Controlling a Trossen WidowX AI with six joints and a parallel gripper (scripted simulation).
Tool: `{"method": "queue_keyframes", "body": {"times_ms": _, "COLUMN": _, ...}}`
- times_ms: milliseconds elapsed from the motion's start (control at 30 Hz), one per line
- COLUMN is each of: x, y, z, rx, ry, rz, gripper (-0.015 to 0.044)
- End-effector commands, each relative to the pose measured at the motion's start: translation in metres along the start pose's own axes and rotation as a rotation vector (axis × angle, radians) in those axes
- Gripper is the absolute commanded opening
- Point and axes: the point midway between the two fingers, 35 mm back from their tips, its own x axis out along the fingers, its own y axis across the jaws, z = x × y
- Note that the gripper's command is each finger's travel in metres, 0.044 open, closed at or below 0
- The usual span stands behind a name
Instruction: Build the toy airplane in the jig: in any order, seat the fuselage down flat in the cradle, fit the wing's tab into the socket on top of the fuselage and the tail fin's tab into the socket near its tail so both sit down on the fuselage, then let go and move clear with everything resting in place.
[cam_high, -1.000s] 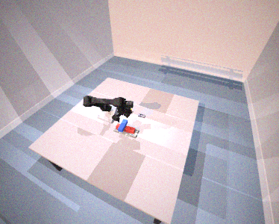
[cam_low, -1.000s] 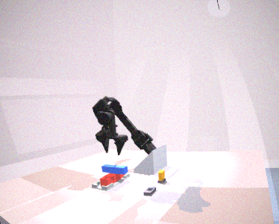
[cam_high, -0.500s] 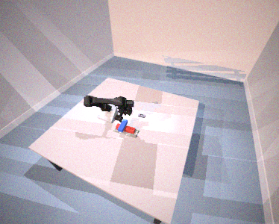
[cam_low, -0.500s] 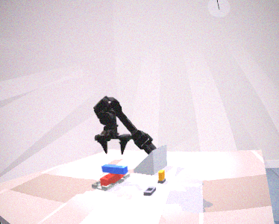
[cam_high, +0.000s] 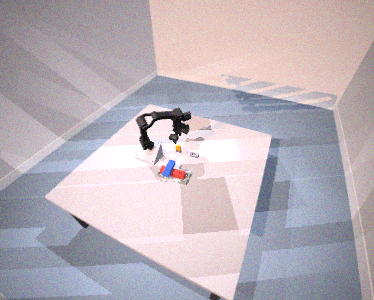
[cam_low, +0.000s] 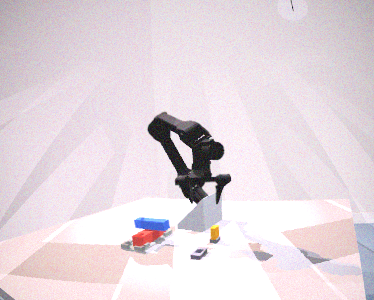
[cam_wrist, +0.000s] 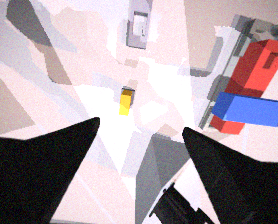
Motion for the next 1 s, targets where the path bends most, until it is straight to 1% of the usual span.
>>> {"method": "queue_keyframes", "body": {"times_ms": 0, "x": 0.004, "y": 0.029, "z": -0.014, "rx": 0.035, "ry": -0.003, "rz": -0.011, "gripper": 0.0440}}
{"method": "queue_keyframes", "body": {"times_ms": 200, "x": 0.006, "y": 0.029, "z": -0.014, "rx": 0.035, "ry": -0.003, "rz": -0.011, "gripper": 0.0440}}
{"method": "queue_keyframes", "body": {"times_ms": 367, "x": 0.057, "y": 0.028, "z": -0.013, "rx": 0.036, "ry": -0.004, "rz": -0.012, "gripper": 0.0440}}
{"method": "queue_keyframes", "body": {"times_ms": 533, "x": 0.061, "y": 0.028, "z": -0.013, "rx": 0.036, "ry": -0.004, "rz": -0.012, "gripper": 0.0440}}
{"method": "queue_keyframes", "body": {"times_ms": 633, "x": 0.073, "y": 0.028, "z": -0.013, "rx": 0.036, "ry": -0.004, "rz": -0.013, "gripper": 0.0440}}
{"method": "queue_keyframes", "body": {"times_ms": 967, "x": 0.082, "y": 0.028, "z": -0.013, "rx": 0.036, "ry": -0.004, "rz": -0.013, "gripper": 0.0440}}
